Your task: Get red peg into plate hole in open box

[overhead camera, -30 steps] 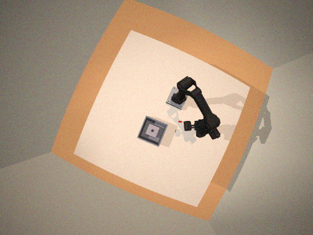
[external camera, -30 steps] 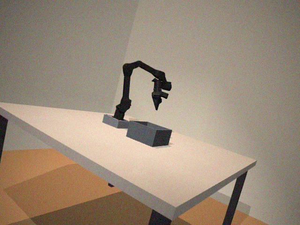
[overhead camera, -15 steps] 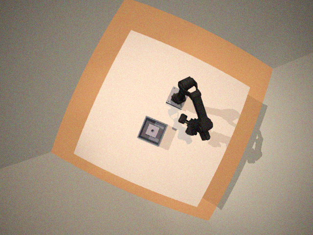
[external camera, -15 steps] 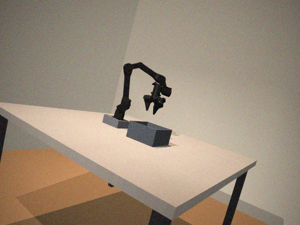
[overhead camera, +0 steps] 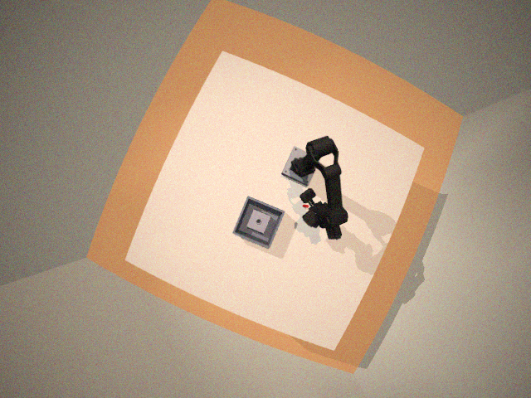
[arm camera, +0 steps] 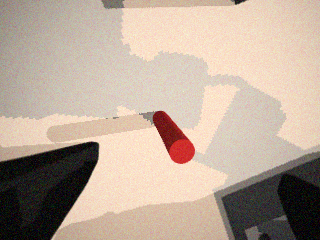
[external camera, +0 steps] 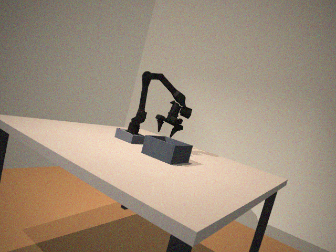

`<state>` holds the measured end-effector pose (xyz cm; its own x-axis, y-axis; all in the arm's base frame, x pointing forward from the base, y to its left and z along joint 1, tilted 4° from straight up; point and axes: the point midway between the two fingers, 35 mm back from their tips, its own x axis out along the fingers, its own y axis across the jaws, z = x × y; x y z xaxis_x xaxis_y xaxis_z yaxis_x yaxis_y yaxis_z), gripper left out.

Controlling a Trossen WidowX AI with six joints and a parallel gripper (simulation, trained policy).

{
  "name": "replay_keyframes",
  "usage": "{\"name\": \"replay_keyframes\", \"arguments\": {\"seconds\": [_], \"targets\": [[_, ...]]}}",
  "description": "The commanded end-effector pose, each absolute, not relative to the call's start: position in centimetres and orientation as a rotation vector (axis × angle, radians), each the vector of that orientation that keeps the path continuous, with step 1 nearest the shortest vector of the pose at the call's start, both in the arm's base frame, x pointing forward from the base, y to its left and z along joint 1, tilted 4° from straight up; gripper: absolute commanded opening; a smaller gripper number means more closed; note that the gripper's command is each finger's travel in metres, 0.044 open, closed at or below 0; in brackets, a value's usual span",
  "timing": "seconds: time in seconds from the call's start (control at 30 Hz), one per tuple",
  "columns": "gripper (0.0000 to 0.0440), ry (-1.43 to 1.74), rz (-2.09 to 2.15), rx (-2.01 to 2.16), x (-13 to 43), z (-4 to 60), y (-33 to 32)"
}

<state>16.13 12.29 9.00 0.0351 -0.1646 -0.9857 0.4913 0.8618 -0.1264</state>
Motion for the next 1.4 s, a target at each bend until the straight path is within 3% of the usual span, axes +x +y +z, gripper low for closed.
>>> {"name": "replay_keyframes", "arguments": {"seconds": [0.0,0.37,0.83,0.93,1.37], "targets": [[0.044,1.456,-0.559,0.316,16.3,7.6,12.2],[0.042,1.424,-0.611,0.39,17.1,3.3,12.1],[0.0062,1.46,-0.698,0.378,16.8,0.7,11.4],[0.0007,1.466,-0.714,0.365,16.8,0.7,11.3],[0.0,1.343,-0.713,0.352,19.3,6.2,9.9]]}}
